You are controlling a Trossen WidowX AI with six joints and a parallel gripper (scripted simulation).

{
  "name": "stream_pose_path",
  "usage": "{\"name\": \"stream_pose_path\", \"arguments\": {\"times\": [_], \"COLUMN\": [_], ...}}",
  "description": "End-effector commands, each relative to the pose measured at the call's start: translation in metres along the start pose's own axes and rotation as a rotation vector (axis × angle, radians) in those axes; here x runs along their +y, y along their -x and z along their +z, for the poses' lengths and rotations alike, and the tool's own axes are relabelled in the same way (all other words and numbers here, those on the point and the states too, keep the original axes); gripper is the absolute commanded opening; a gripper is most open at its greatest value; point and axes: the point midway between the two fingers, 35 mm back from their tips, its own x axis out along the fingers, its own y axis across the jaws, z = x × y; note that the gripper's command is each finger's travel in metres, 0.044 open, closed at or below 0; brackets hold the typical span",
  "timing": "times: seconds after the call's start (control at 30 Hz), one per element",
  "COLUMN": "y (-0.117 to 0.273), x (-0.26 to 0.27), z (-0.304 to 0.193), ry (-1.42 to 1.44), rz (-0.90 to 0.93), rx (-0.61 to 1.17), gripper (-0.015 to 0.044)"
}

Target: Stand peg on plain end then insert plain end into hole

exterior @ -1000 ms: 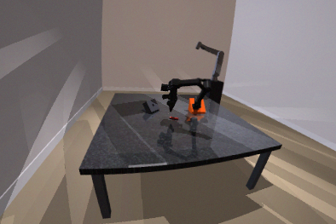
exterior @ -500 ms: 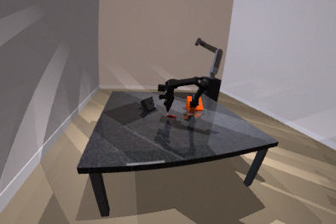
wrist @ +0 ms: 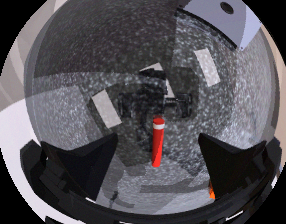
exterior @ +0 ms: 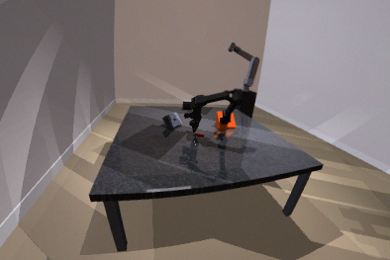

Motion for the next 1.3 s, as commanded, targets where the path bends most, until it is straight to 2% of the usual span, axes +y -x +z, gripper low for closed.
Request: {"name": "stream_pose_path", "arguments": {"times": [0.0, 0.57, 0.97, 1.0, 1.27], "y": [-0.007, -0.031, -0.031, -0.031, -0.031], "x": [-0.001, 0.0, 0.0, 0.0, 0.0], "z": [-0.001, -0.004, -0.004, -0.004, -0.004], "ry": [-0.008, -0.007, -0.007, -0.007, -0.007], "rz": [0.004, 0.009, 0.009, 0.009, 0.009], "rx": [0.005, 0.008, 0.008, 0.008, 0.008], "gripper": [0.044, 0.044, 0.0125, 0.011, 0.011]}}
